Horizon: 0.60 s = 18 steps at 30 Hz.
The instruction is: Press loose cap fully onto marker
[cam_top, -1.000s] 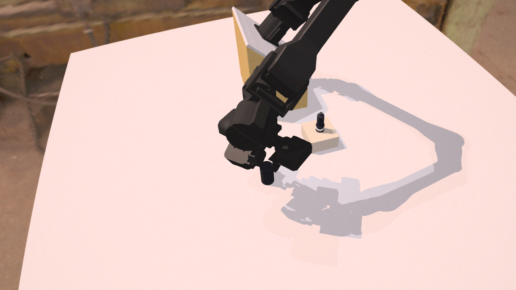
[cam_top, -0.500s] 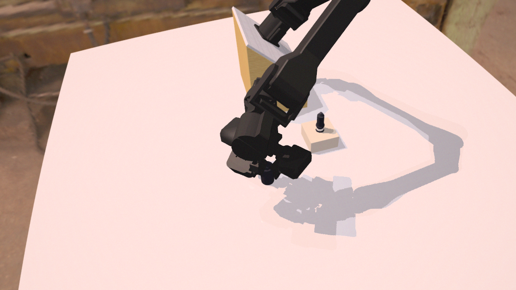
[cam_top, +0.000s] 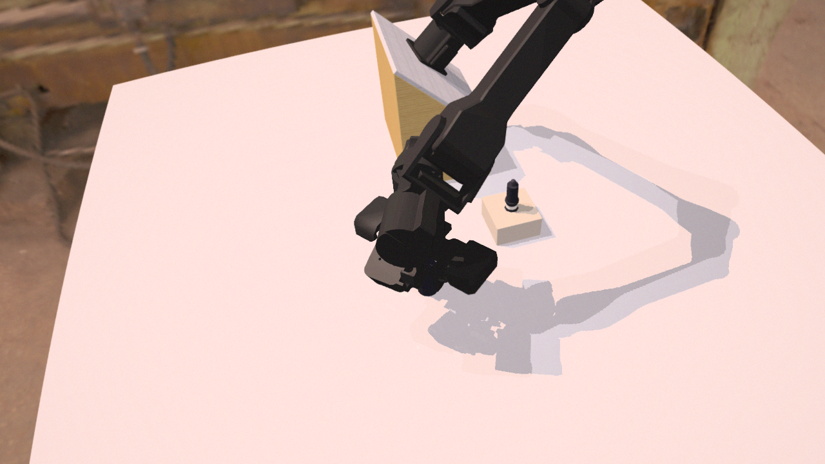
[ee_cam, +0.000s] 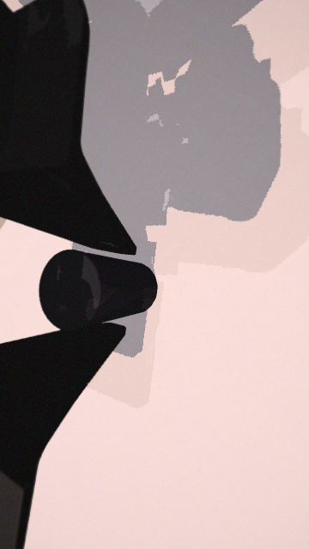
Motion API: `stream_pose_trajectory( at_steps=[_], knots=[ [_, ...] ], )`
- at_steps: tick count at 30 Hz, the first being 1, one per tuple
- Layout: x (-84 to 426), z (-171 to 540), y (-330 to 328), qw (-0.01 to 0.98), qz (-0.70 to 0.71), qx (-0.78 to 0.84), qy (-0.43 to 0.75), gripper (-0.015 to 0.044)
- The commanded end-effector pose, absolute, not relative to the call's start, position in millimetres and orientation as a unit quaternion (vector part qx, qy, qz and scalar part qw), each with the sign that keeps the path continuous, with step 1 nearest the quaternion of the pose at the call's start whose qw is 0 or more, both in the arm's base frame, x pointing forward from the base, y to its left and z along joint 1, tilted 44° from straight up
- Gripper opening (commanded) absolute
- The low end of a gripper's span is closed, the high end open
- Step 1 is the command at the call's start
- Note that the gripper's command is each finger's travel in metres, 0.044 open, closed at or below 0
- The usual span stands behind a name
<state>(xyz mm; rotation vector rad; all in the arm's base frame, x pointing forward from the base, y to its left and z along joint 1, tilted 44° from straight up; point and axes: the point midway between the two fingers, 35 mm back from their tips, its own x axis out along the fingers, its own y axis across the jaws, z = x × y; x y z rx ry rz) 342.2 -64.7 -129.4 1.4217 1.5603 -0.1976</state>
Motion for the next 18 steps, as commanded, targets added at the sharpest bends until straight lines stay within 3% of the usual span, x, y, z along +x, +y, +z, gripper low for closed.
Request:
stream_pose_trajectory(
  at_steps=[1,8,11,18],
  knots=[
    [342.3,-129.5,-63.9,0.487,-0.081,0.587,0.641,0.0129],
    [342.3,-129.7,-64.0,0.487,-0.081,0.587,0.641,0.0082],
    [341.8,-126.1,-67.8,0.488,-0.081,0.587,0.641,0.0003],
    [338.6,-108.8,-85.4,0.488,-0.082,0.586,0.641,0.0000]
  ],
)
